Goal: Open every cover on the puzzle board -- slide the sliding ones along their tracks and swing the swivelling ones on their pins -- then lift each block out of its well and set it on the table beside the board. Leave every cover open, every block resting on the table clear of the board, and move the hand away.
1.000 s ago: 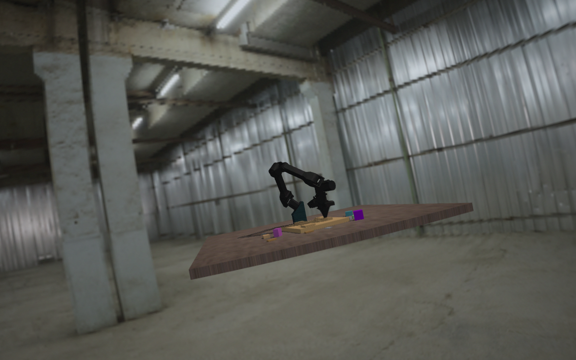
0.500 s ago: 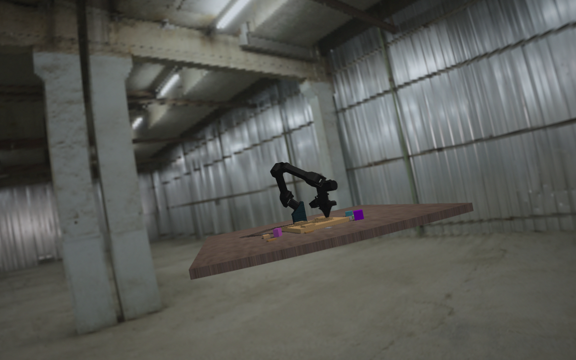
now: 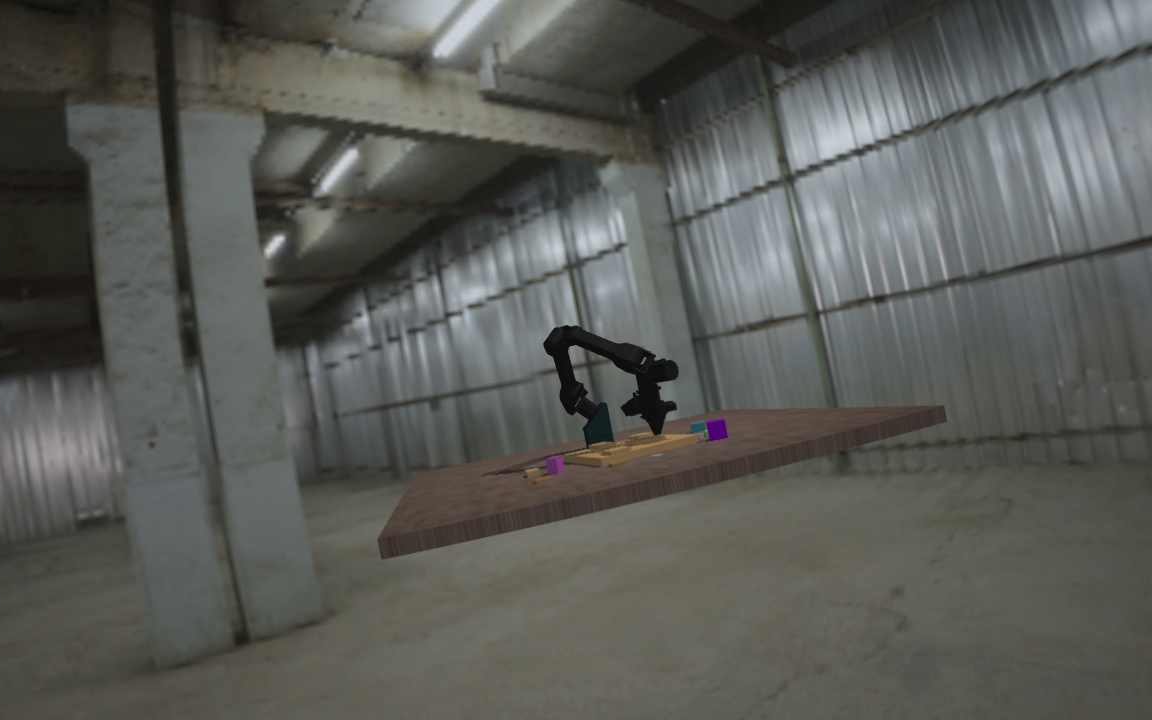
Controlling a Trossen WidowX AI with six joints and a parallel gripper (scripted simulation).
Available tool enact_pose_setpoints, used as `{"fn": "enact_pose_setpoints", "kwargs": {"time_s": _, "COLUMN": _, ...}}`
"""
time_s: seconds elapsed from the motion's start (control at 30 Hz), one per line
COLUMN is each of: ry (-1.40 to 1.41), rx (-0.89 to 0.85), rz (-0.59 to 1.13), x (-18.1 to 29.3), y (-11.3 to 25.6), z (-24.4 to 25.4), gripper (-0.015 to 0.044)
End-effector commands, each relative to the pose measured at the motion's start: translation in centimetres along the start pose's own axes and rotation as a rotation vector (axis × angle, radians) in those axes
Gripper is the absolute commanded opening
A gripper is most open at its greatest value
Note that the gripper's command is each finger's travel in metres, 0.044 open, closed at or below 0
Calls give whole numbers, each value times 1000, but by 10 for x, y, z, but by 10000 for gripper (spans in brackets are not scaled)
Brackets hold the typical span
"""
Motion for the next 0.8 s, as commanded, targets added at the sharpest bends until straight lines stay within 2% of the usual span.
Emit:
{"fn": "enact_pose_setpoints", "kwargs": {"time_s": 0.0, "ry": 3, "rx": -2, "rz": -4, "x": 0, "y": 0, "z": 6, "gripper": 0}}
{"fn": "enact_pose_setpoints", "kwargs": {"time_s": 0.77, "ry": 2, "rx": -3, "rz": -5, "x": -6, "y": 0, "z": 31, "gripper": 0}}
Point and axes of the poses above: the point midway between the two fingers, 35 mm back from their tips, its own y axis back along the fingers, its own z axis across the jaws, x = y × z, the point moved 8 cm from there along y, back along the fingers, and after that the axes turned 4 degrees about y, right-handed, at the moved point
